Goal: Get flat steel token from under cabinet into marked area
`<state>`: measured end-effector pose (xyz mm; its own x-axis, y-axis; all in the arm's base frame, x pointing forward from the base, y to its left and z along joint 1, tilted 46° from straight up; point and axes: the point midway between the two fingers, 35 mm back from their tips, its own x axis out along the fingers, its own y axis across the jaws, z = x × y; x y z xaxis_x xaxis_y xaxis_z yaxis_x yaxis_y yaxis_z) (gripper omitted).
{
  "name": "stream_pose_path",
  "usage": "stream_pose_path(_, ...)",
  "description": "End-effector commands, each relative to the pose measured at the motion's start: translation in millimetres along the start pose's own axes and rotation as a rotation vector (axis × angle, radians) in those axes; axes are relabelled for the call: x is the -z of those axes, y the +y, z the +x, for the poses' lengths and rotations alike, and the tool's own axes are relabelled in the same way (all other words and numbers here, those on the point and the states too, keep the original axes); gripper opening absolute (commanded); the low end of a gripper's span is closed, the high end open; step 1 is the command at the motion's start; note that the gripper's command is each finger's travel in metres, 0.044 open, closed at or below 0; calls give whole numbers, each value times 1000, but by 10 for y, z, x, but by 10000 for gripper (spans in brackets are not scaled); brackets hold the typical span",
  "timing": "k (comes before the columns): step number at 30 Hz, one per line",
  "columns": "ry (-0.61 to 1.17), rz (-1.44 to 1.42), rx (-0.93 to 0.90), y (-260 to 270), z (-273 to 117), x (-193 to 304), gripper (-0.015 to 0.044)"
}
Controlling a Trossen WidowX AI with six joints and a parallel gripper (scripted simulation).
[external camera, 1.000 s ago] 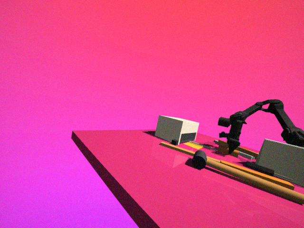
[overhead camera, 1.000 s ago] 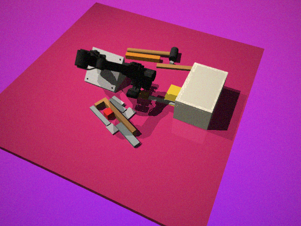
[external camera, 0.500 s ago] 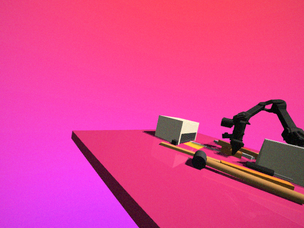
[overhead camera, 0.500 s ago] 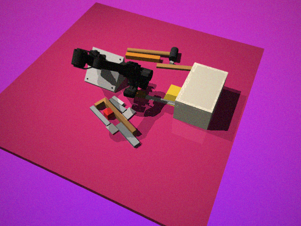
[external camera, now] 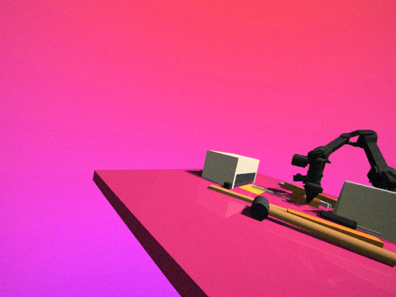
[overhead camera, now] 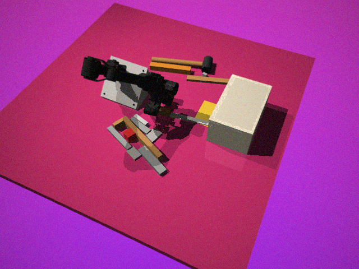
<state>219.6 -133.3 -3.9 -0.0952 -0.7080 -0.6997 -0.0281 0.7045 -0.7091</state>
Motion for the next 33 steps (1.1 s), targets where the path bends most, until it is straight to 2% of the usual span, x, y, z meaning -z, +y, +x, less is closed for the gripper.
stream_pose_path(1, 5, -5, 1, 0, 8, 53, 0)
stream_pose_path(27, 6, -10, 2, -194, -37, 82, 0)
stream_pose_path(33, 8, -19, -1, -161, -27, 75, 157)
